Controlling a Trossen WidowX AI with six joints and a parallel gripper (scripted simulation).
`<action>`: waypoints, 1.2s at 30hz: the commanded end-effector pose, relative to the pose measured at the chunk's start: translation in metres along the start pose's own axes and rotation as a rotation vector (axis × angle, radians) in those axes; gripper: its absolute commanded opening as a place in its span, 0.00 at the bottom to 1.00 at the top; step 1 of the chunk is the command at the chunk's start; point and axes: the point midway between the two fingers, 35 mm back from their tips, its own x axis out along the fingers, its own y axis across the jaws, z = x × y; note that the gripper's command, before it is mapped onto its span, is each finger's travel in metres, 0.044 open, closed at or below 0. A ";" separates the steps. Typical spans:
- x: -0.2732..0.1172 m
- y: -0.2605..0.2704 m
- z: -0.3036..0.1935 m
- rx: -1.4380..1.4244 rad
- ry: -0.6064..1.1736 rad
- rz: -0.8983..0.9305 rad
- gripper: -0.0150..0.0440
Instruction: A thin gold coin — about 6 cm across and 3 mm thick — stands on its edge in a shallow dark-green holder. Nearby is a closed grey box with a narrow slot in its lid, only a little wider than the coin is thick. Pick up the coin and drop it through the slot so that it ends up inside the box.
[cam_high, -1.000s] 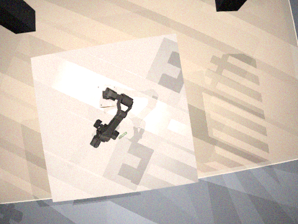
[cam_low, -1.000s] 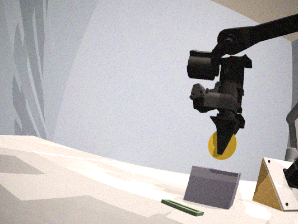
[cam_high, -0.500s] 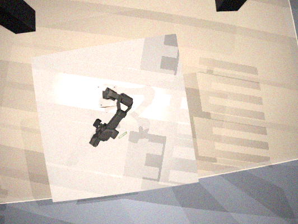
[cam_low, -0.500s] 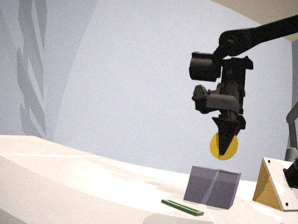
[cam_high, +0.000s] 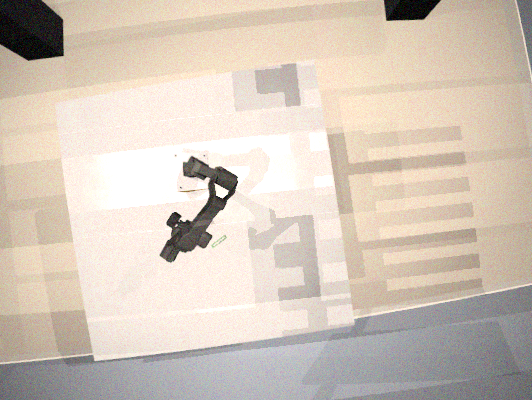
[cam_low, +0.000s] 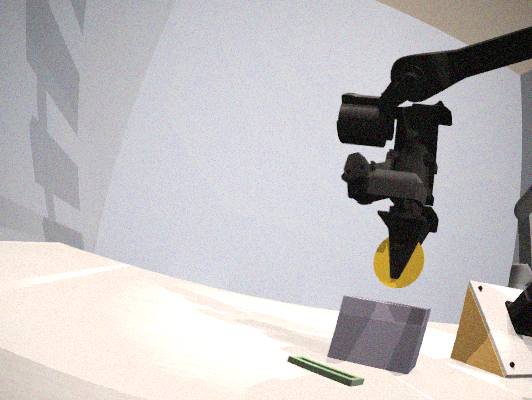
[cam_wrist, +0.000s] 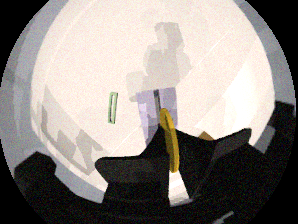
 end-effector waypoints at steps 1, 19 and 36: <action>0.003 0.002 -0.002 0.006 0.003 0.002 0.25; 0.010 0.001 -0.001 0.006 0.003 0.002 0.25; 0.016 0.001 -0.002 0.004 0.003 0.003 0.25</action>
